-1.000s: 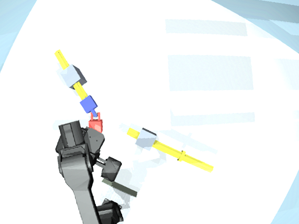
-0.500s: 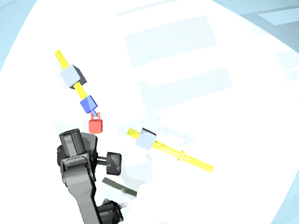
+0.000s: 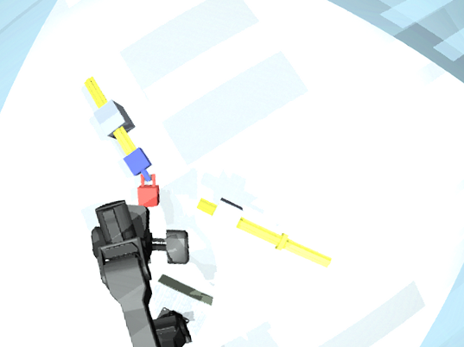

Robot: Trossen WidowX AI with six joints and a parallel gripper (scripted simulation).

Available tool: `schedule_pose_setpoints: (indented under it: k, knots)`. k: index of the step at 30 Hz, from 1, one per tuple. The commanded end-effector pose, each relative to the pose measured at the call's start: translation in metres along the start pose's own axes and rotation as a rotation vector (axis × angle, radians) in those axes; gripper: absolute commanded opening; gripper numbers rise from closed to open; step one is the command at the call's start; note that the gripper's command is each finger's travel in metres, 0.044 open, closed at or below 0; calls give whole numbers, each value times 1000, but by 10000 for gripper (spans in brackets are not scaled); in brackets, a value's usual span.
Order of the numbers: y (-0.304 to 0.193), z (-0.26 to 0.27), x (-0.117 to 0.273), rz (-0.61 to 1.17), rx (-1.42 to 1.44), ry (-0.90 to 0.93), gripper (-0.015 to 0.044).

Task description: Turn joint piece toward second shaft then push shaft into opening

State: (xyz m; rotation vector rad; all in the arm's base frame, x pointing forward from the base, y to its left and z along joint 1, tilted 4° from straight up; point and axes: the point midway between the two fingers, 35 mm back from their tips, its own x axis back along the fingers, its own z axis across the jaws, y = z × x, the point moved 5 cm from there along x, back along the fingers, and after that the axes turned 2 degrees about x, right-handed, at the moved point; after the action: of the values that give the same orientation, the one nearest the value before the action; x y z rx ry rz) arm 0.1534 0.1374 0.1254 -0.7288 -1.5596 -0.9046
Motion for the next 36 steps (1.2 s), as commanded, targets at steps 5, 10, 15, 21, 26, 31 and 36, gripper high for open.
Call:
schedule_pose_setpoints:
  k: [5, 10, 15, 21, 26, 31, 36]
  knots:
    - [-8, -1, -35, 11, 6, -7, 440]
    - [-13, -2, -53, 11, 6, -7, 440]
    - [-8, -2, -54, 11, 5, -6, 440]
    - [14, -3, -56, 9, 1, -6, 440]
    - [32, -3, -59, 7, 3, -6, 440]
    - [50, -4, -64, 6, 5, -7, 440]
    - [55, -5, -66, 6, 6, -7, 440]
